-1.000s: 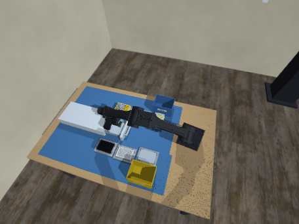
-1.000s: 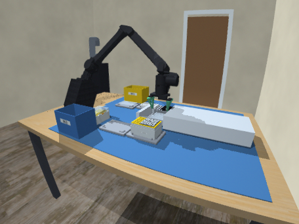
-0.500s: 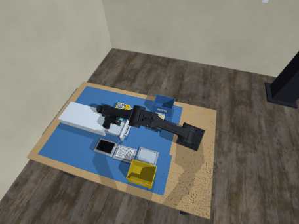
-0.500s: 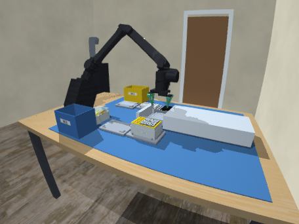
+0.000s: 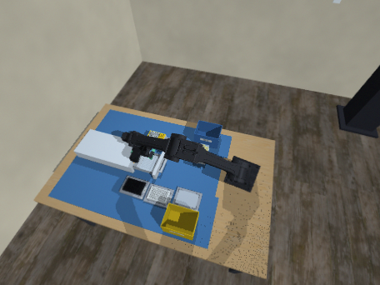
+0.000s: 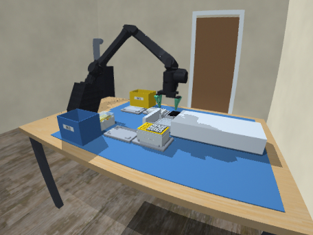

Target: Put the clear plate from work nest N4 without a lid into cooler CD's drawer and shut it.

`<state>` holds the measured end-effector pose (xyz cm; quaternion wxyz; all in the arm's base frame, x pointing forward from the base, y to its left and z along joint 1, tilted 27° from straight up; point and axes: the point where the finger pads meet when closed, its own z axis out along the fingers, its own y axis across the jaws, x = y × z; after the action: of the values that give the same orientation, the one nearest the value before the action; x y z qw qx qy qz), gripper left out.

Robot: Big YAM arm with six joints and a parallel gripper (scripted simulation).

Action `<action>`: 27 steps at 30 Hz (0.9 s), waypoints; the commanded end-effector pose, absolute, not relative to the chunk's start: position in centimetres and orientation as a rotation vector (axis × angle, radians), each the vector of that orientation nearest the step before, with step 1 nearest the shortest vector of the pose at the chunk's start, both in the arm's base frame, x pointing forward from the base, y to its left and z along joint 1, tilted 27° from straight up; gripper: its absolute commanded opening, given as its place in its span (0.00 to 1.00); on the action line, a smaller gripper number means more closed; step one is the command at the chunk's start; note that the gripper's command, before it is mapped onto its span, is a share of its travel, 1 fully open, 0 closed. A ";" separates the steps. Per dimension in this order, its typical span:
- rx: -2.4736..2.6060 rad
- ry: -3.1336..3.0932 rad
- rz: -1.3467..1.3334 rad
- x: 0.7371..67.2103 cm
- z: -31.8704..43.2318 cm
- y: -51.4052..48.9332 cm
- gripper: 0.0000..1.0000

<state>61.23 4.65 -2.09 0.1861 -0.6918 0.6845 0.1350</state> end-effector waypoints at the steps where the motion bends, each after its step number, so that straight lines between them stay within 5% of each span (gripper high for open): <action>1: -1.922 1.905 0.316 63.4 1.0 2.6 1.00; 27: -1.921 1.897 0.299 63.2 4.5 1.3 1.00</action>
<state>60.75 3.26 0.36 0.1833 -0.6911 0.6854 0.1377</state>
